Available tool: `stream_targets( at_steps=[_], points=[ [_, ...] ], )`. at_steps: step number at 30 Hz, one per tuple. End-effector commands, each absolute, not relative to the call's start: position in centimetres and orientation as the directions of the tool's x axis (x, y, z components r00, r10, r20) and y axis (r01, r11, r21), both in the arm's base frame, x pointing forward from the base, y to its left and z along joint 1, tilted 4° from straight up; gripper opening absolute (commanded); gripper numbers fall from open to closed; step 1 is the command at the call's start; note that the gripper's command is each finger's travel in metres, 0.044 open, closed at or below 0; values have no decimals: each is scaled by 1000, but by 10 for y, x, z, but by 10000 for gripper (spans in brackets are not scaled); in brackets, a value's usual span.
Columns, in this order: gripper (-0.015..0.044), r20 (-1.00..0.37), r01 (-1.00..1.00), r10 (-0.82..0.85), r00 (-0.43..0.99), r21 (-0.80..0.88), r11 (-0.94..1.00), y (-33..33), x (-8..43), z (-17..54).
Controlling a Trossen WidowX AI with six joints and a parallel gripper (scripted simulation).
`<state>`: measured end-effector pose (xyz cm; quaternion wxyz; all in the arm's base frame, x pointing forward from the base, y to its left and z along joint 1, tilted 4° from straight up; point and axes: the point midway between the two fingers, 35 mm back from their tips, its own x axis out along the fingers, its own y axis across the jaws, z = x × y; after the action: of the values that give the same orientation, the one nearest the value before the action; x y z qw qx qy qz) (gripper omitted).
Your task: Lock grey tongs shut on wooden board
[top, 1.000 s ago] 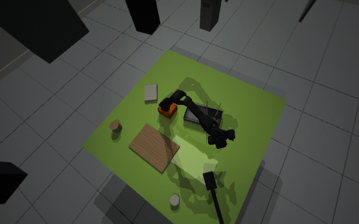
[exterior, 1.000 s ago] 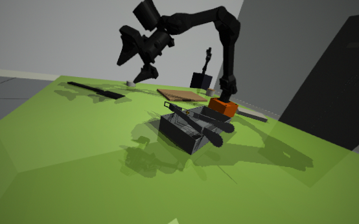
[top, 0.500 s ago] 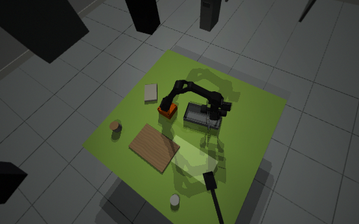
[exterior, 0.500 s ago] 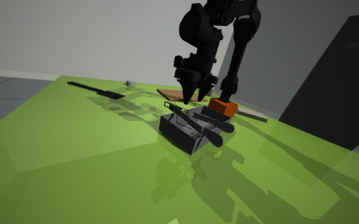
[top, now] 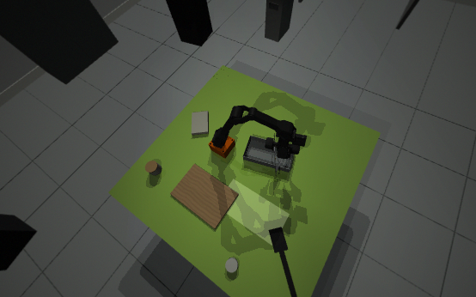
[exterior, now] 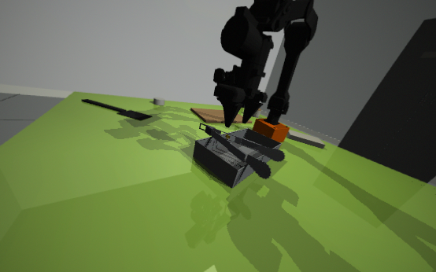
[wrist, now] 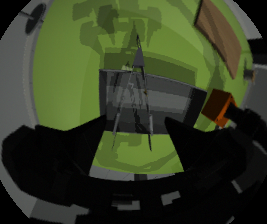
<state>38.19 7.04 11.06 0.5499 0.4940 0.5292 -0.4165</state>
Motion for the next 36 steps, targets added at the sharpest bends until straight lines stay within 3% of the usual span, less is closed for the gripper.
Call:
stream_targets(
  at_steps=[1,36],
  points=[
    [440,-994,982,60,90,99,162,70,382,105],
    [440,-994,982,60,90,99,162,74,390,47]
  ],
)
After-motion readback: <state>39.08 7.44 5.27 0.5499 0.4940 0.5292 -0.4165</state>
